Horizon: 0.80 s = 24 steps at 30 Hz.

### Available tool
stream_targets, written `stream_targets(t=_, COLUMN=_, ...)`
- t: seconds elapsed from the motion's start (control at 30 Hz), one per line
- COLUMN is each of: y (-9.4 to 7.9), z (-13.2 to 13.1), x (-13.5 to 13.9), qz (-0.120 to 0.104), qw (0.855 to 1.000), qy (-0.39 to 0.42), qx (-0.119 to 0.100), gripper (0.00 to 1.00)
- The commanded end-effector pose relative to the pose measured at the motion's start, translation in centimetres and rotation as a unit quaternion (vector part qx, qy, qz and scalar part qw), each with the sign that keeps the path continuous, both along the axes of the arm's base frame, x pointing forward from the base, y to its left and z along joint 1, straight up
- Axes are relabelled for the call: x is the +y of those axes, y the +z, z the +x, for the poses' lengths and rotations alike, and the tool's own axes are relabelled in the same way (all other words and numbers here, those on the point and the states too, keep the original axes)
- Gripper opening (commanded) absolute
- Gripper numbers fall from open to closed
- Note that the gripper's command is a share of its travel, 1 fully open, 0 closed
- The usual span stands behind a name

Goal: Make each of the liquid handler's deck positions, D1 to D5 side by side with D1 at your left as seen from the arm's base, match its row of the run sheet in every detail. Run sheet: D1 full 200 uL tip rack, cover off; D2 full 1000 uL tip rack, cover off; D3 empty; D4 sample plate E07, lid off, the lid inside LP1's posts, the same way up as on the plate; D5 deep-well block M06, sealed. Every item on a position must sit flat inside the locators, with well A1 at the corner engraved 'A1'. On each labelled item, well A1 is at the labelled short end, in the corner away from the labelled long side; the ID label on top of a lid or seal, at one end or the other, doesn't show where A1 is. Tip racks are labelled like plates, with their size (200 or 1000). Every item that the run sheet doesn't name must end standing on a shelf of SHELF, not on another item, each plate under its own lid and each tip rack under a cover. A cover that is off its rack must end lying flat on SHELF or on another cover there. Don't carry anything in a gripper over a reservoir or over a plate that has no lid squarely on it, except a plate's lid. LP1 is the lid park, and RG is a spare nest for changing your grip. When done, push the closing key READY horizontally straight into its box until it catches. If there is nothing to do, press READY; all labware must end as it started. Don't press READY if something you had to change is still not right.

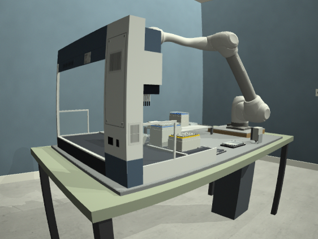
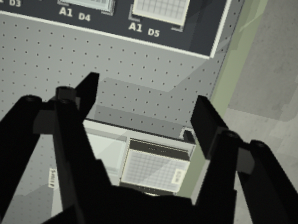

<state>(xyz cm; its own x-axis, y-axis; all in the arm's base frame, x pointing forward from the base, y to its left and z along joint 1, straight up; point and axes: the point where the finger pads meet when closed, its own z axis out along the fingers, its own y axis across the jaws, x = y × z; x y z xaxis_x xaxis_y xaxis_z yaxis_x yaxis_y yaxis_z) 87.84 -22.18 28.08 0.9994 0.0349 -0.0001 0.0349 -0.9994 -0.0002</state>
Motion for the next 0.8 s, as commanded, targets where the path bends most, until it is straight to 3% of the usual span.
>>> stream_targets(t=0.0, y=0.2, z=0.7, x=0.0, qz=0.0, qw=1.0, qy=0.0, qx=-0.001, gripper=0.66)
stream_targets(t=0.77, y=0.2, z=11.2, x=0.2, qz=0.0, qw=1.0, qy=0.0, qx=-0.001, gripper=0.66)
